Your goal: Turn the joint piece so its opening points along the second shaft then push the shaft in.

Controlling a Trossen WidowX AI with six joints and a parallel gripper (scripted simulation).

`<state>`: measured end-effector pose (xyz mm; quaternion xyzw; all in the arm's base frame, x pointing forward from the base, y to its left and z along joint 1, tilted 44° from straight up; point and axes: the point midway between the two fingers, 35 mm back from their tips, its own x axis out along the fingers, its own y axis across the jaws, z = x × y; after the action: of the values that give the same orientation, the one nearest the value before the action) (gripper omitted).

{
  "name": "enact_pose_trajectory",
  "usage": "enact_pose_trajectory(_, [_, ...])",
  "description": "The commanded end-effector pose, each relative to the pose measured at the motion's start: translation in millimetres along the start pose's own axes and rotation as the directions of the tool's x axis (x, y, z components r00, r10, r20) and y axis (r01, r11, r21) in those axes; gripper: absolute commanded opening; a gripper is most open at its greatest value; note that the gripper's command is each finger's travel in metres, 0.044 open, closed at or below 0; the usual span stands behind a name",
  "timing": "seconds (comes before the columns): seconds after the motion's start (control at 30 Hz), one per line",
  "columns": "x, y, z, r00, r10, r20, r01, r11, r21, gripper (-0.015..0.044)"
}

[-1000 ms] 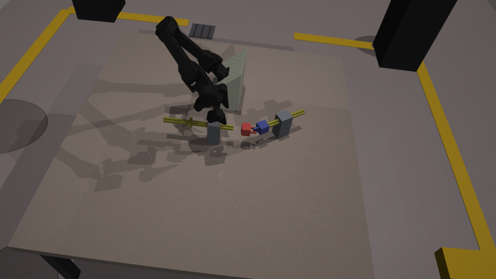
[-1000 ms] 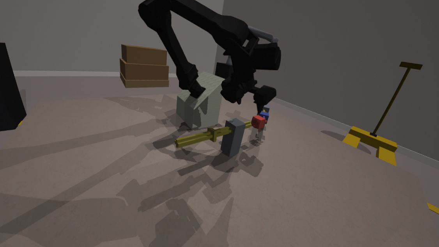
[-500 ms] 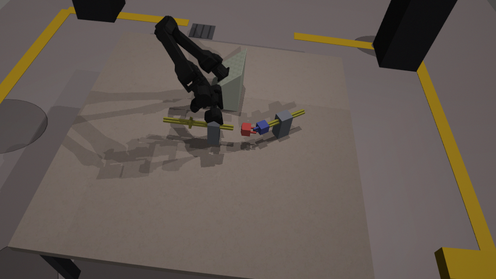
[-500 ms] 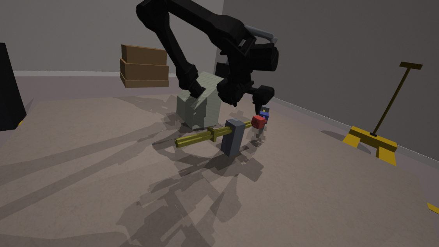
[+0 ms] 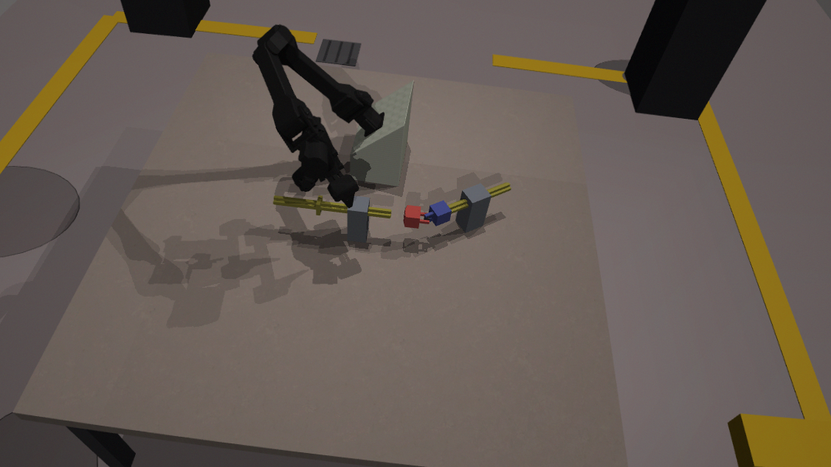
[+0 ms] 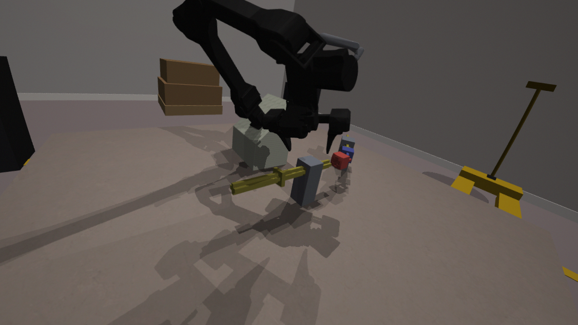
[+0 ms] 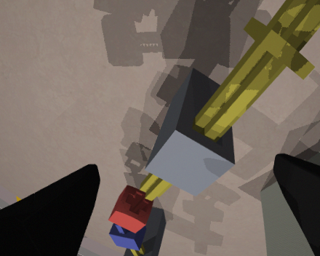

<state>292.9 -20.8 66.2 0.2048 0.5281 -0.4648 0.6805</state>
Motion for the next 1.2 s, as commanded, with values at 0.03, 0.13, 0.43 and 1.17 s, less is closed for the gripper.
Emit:
enact_pose_trajectory(0.03, [-10, -11, 22, 0.998, -0.026, 0.055, 0.035, 0.986, -0.165, 0.044])
enact_pose_trajectory(0.13, [-14, -19, 33, 0.996, -0.045, 0.081, 0.065, 0.964, -0.256, 0.044])
enact_pose_trajectory(0.43, [-29, -44, 64, 0.982, -0.108, 0.156, 0.174, 0.845, -0.507, 0.044])
enact_pose_trajectory(1.17, [-53, -89, 106, 0.943, -0.216, 0.254, 0.332, 0.541, -0.773, 0.044])
